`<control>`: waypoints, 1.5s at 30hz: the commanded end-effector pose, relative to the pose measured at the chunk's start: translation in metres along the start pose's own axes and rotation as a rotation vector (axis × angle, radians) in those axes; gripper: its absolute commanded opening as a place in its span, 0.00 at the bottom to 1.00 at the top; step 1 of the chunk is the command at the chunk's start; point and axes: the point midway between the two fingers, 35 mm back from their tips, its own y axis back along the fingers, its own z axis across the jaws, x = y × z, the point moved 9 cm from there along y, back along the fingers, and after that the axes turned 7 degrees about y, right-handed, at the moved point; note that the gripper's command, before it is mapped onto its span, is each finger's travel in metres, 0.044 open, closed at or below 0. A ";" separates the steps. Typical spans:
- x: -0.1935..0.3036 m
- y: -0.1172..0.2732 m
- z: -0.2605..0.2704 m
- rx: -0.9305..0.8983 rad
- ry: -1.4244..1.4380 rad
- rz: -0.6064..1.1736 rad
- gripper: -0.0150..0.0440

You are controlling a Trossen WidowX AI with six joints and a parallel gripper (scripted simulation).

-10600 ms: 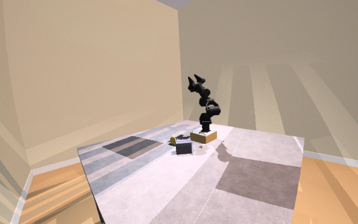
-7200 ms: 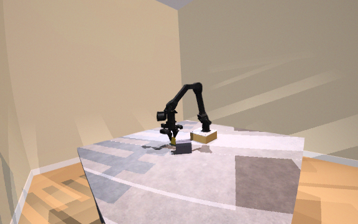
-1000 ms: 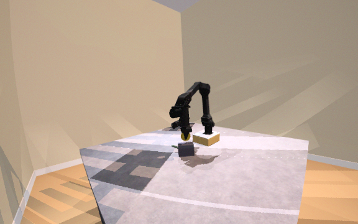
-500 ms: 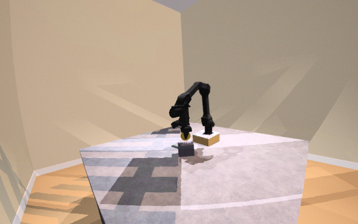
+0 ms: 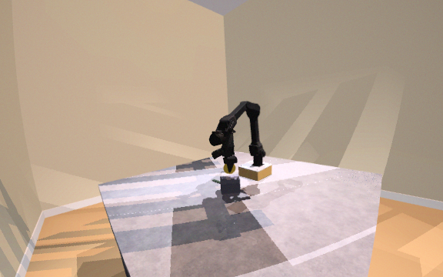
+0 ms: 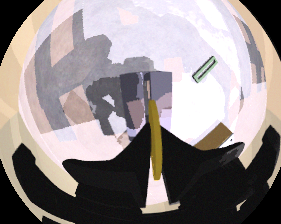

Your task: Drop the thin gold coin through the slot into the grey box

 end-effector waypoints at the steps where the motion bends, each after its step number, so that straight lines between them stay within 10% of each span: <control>1: 0.000 -0.003 0.000 0.000 0.001 0.000 0.25; 45: 0.000 -0.020 0.000 0.000 0.000 0.000 0.25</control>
